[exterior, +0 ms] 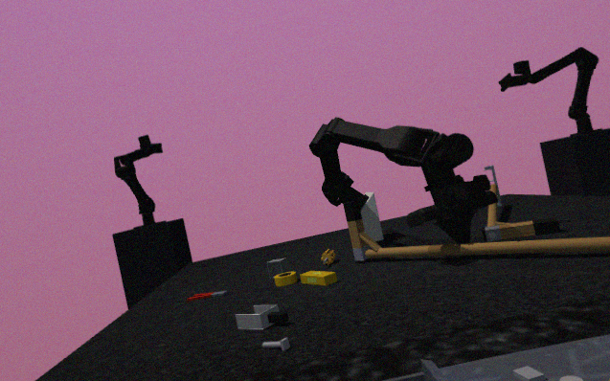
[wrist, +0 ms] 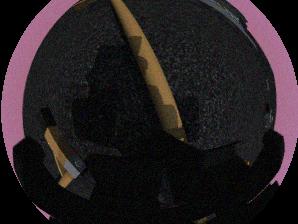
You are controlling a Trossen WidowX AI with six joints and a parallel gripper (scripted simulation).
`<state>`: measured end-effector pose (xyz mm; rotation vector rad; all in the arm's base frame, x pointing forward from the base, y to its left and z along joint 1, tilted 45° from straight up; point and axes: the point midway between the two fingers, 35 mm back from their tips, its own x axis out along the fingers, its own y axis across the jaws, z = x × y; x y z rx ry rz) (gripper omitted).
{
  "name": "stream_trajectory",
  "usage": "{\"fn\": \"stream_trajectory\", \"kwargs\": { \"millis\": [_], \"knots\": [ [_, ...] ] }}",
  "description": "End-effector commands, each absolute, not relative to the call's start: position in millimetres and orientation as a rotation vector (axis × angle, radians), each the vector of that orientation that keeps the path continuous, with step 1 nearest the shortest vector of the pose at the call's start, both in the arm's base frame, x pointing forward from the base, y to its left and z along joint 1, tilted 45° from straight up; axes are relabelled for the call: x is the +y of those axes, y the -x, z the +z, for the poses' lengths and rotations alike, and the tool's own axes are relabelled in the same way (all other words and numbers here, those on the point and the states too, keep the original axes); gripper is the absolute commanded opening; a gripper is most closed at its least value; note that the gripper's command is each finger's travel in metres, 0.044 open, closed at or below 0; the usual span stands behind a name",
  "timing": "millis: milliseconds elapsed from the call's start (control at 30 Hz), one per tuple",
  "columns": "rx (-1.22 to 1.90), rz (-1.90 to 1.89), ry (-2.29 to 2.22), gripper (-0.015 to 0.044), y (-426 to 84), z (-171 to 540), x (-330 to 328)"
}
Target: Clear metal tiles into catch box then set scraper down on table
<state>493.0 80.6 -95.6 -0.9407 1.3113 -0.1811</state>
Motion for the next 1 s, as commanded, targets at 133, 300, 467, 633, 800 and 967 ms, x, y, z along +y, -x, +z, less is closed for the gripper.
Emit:
{"fn": "stream_trajectory", "kwargs": {
  "millis": [133, 300, 467, 633, 800, 967],
  "knots": [
    [1.315, -0.187, 0.941, 0.0, -500.3, -92.7, 73.1],
    [1.315, -0.187, 0.941, 0.0, -503.8, -90.1, 70.8],
    [1.315, -0.188, 0.942, 0.0, -507.4, -87.4, 68.4],
    [1.314, -0.188, 0.942, 0.0, -510.9, -84.7, 66.0],
    [1.309, -0.183, 0.943, 0.0, -510.3, -82.3, 70.5],
    [1.309, -0.181, 0.941, 0.0, -510.6, -71.2, 82.8]
  ]
}}
